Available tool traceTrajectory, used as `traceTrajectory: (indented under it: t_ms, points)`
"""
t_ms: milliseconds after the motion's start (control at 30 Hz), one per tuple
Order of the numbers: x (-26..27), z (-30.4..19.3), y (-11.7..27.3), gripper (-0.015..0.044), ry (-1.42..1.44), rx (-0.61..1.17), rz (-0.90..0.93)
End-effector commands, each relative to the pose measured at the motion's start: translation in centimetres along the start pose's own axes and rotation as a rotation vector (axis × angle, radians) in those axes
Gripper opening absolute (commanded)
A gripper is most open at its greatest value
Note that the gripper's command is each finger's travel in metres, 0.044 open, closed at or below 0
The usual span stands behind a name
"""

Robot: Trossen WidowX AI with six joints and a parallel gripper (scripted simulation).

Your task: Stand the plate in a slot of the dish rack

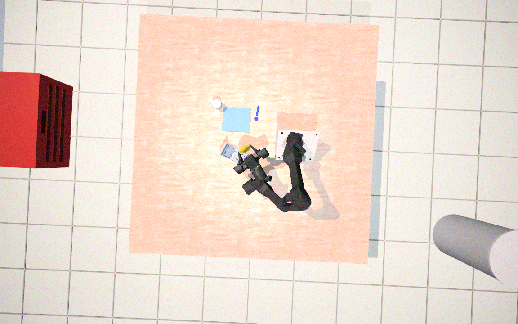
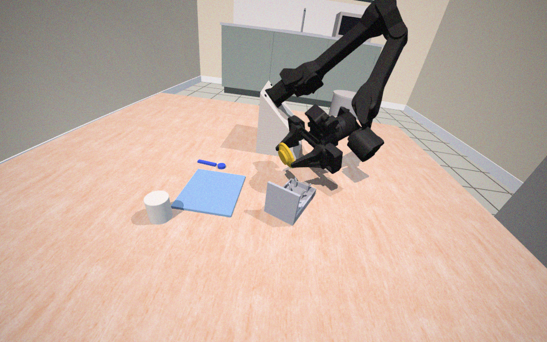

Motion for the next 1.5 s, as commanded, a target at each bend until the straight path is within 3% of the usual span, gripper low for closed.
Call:
traceTrajectory:
  t_ms: [0, 733, 1467]
  points:
    - [-0.5, -0.8, 0.4, 0.0, 0.019, -0.061, 0.089]
    - [-2.5, -3.8, 3.6, 0.0, 0.025, -0.246, 0.532]
    - [-1.9, -5.5, 1.8, 0.0, 0.026, -0.243, 0.531]
Point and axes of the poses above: the point midway between the two fingers, 35 mm back from their tips, its own y axis back along the fingers, its own x axis across the jaws, z = x × y, the point moved 8 cm from there along y, back along the fingers, and after that the axes turned 5 degrees about -y, right-handed, at the moved point
